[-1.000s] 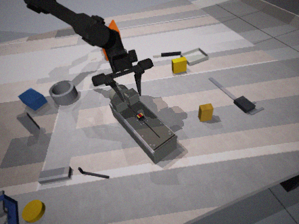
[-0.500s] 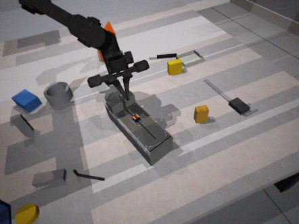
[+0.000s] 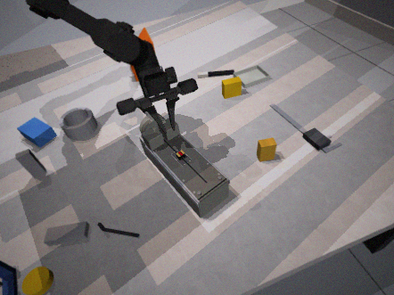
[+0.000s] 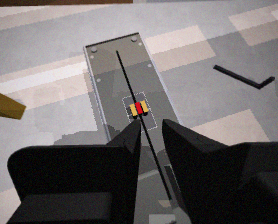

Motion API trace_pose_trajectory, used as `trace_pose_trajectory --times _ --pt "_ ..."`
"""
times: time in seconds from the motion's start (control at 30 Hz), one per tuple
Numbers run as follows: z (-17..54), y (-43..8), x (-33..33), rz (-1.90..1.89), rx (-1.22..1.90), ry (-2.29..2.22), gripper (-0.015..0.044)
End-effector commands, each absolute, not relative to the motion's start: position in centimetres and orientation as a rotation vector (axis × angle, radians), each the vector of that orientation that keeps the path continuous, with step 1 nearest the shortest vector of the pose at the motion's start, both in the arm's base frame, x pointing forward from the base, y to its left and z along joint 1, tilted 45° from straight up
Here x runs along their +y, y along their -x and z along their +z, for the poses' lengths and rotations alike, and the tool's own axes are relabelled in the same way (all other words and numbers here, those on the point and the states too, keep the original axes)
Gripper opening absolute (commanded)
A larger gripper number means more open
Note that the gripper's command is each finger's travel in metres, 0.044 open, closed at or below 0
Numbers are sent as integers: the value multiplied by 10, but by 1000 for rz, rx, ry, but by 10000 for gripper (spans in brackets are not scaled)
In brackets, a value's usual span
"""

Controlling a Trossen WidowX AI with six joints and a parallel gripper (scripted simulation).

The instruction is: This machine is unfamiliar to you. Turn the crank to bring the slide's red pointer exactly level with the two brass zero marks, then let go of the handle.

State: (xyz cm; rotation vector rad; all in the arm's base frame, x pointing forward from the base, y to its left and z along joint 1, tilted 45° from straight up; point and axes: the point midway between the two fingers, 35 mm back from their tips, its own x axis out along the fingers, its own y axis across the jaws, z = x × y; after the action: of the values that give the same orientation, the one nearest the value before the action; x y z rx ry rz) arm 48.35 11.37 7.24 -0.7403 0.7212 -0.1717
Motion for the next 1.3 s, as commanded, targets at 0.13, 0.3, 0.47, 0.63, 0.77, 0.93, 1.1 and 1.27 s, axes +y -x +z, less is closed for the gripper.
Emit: trace_pose_trajectory --times 0.13,0.3,0.47,0.63,0.77,0.93,1.1,1.27 --pt "72 -483 114 -172 721 741 263" --pt "72 -483 114 -172 721 741 394" --pt "72 -483 114 -172 721 741 387" --pt "72 -483 114 -172 721 741 256" --pt "72 -483 114 -172 721 741 151" --pt "72 -483 114 -172 721 741 20" --pt "72 -483 114 -172 721 741 0" --pt "72 -483 114 -172 721 740 0"
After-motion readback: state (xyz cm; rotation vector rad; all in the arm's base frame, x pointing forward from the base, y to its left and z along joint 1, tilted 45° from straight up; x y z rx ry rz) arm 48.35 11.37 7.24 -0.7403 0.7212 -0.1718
